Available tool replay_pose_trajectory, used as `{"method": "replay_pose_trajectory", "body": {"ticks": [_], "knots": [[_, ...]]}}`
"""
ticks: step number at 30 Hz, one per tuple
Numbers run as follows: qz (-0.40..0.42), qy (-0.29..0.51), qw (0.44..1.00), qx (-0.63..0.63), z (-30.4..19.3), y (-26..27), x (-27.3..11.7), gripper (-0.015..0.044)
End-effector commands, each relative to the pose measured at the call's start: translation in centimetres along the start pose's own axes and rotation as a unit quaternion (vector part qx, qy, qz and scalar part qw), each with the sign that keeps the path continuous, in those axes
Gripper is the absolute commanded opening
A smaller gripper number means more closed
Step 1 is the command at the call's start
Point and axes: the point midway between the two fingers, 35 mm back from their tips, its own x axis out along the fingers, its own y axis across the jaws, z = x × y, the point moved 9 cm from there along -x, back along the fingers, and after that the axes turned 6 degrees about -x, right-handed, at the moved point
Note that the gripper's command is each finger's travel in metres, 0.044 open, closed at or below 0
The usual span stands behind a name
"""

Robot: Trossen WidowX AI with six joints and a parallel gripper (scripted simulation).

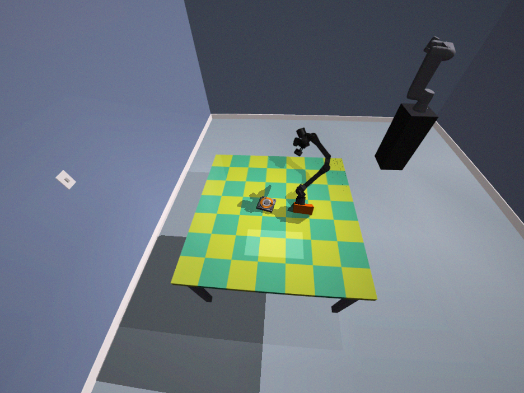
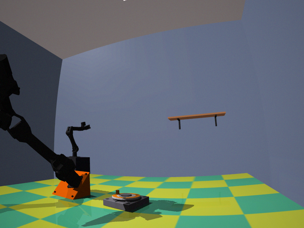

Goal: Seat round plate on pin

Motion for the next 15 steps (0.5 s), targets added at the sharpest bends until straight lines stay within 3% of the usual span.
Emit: {"method": "replay_pose_trajectory", "body": {"ticks": [1,4,15], "knots": [[0.005,-0.004,1.0,-0.005,0.4,0.3,0.1,0.0374],[0.067,-0.05,0.996,-0.04,5.2,4.1,0.5,0.0295],[0.192,-0.121,0.966,-0.126,12.9,14.9,-1.8,0.0006]]}}
